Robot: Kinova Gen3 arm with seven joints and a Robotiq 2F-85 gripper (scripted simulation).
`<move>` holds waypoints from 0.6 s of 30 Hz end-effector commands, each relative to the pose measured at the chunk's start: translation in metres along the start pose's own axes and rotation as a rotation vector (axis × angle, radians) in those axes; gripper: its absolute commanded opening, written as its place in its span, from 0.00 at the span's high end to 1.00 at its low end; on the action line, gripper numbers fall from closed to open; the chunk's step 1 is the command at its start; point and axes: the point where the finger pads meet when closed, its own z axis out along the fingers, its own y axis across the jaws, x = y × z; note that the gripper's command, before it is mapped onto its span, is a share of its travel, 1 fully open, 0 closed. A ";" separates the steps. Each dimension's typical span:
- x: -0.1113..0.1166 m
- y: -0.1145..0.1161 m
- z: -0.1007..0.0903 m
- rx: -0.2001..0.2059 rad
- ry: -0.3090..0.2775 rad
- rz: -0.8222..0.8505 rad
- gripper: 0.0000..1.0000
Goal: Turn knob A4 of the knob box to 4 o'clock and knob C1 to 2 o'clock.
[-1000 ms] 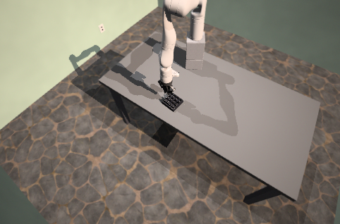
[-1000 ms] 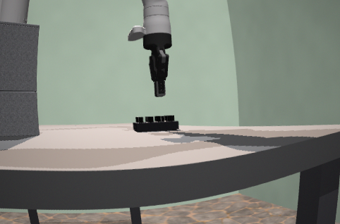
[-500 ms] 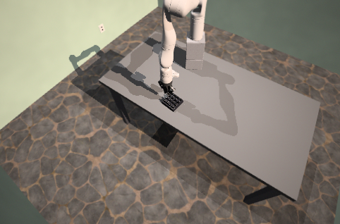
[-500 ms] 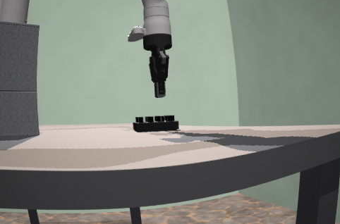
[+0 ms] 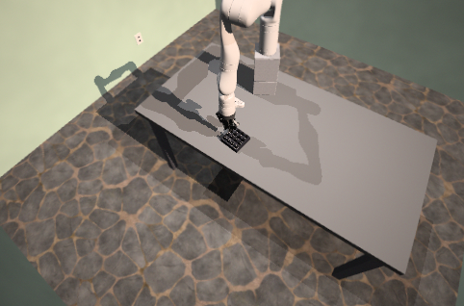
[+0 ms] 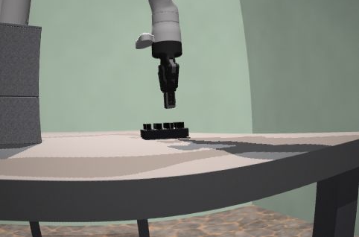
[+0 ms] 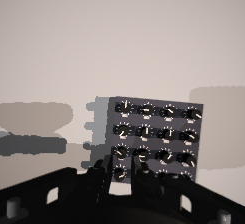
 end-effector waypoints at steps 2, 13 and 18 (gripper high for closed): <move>0.001 -0.002 0.004 0.001 0.003 0.003 0.81; 0.001 -0.002 0.018 0.001 0.003 0.003 0.81; 0.001 -0.002 0.021 0.001 0.003 0.003 0.81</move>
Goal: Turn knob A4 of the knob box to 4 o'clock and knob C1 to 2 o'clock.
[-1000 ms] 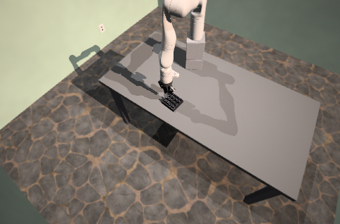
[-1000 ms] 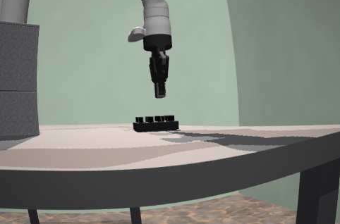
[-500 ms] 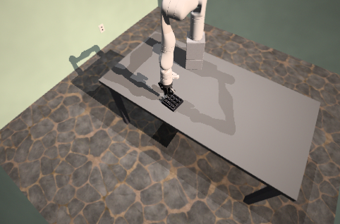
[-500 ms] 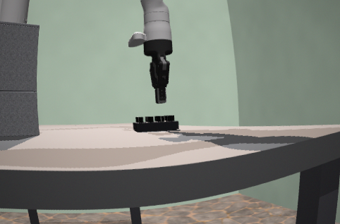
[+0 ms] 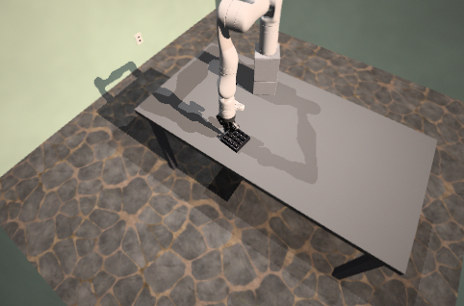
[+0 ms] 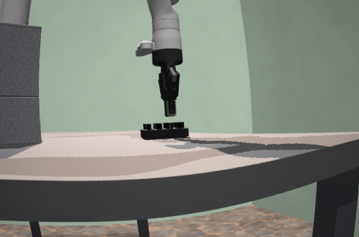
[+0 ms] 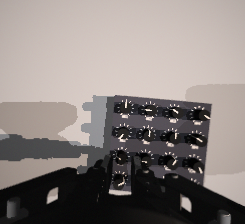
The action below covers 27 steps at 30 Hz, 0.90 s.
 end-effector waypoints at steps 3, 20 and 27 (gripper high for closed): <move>0.001 -0.001 0.004 0.001 0.002 0.002 0.81; 0.001 -0.001 0.009 0.001 0.002 0.002 0.81; 0.001 -0.001 0.009 0.001 0.002 0.002 0.81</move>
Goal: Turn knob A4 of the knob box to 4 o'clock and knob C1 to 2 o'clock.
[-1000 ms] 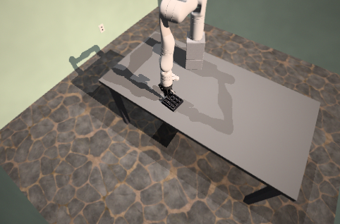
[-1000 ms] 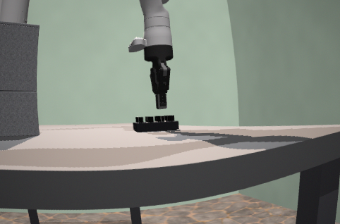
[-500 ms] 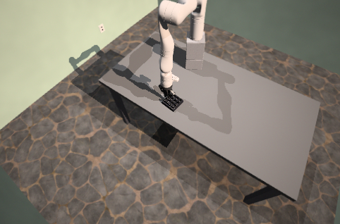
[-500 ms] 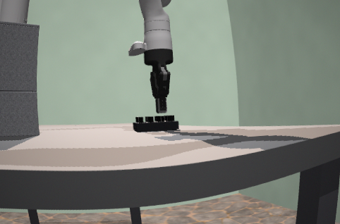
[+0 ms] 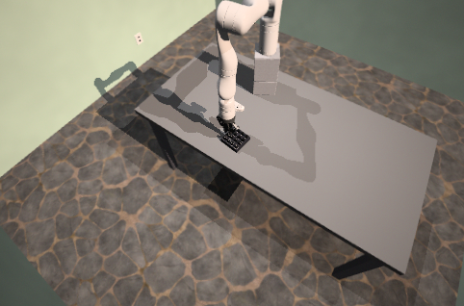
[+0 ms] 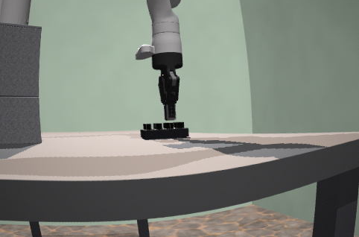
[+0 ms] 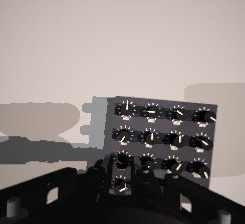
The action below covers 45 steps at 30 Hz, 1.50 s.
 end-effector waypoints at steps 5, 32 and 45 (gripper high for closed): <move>-0.001 0.000 -0.001 0.000 -0.002 0.000 0.81; -0.001 0.000 0.000 0.000 -0.002 0.000 0.81; -0.001 0.000 0.007 0.000 -0.002 0.000 0.81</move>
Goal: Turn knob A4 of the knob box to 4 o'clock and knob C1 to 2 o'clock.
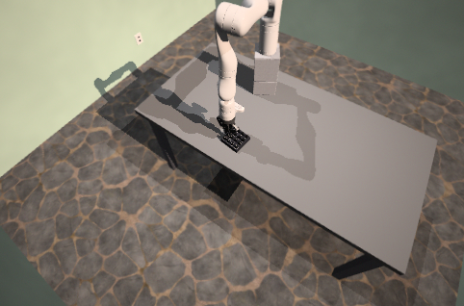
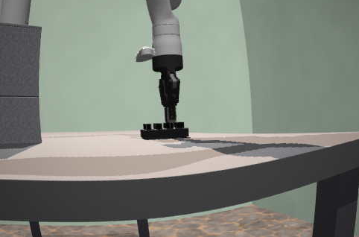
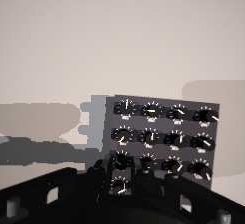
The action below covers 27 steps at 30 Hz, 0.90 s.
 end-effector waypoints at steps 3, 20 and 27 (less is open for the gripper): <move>0.000 -0.001 0.004 0.000 0.001 0.001 0.81; 0.000 -0.001 0.008 0.000 0.001 0.001 0.81; 0.000 -0.001 0.008 0.000 0.001 0.001 0.81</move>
